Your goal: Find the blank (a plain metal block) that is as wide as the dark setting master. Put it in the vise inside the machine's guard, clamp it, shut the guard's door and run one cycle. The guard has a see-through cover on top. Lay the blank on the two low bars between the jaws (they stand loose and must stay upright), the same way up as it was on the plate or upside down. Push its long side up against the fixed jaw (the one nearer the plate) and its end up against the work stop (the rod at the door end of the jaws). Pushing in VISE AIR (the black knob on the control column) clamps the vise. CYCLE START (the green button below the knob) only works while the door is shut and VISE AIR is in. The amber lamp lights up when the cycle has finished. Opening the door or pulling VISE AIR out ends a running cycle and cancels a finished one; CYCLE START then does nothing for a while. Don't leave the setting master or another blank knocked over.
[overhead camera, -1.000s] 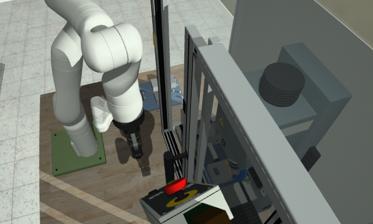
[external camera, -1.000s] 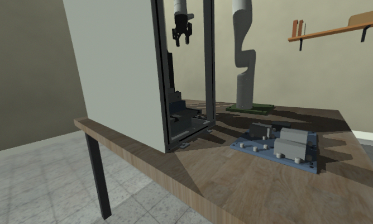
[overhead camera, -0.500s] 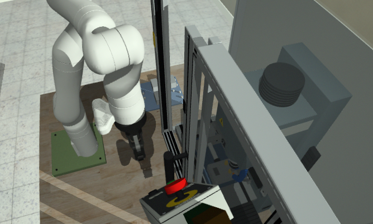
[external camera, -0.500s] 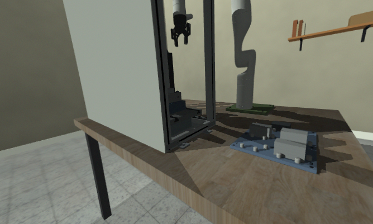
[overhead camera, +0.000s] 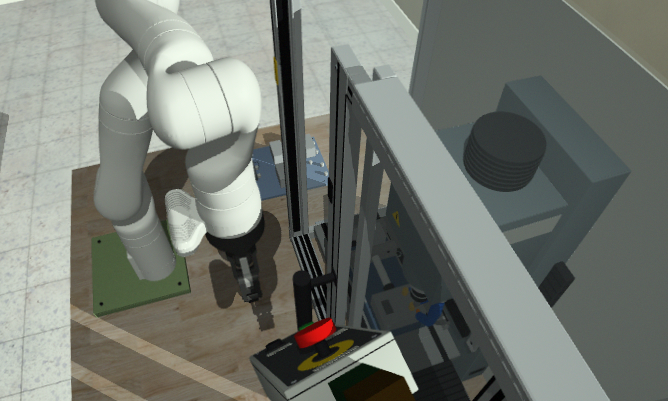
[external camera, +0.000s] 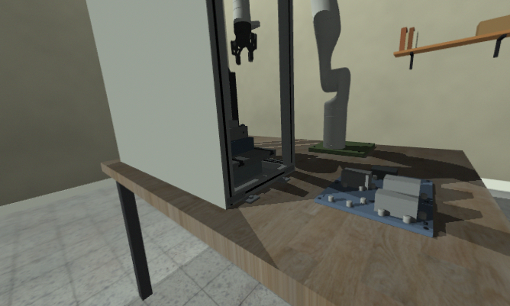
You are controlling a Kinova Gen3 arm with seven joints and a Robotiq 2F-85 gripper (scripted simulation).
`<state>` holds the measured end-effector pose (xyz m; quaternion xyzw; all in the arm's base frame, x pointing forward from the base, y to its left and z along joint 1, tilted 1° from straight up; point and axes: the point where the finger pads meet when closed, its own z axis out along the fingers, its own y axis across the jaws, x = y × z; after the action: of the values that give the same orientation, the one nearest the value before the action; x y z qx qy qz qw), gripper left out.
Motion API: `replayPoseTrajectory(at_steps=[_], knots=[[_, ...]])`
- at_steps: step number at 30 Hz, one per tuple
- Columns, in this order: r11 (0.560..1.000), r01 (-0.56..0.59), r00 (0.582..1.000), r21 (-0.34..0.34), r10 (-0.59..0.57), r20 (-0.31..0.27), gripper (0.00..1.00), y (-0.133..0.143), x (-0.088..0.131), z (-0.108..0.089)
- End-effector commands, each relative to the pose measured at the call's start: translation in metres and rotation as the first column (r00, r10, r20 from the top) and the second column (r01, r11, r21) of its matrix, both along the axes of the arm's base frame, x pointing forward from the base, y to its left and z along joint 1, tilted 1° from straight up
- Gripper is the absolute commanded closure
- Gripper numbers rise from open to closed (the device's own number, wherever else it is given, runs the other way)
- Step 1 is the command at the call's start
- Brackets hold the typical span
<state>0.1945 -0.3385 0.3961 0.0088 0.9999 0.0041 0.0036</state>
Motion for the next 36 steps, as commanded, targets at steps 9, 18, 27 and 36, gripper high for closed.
replayPoseTrajectory(at_steps=[9, 18, 27, 36], knots=[[1.000, 0.000, 0.995, 0.002, 0.000, 0.099, 0.20, 0.000, 0.001, 0.000], [1.000, 0.001, 0.995, 0.003, -0.001, 0.096, 0.20, 0.001, 0.001, -0.029], [1.000, 0.000, 0.995, 0.002, 0.000, 0.099, 0.20, 0.001, 0.001, -0.049], [1.000, 0.002, 0.995, 0.002, -0.002, 0.099, 0.20, 0.001, 0.000, -0.068]])
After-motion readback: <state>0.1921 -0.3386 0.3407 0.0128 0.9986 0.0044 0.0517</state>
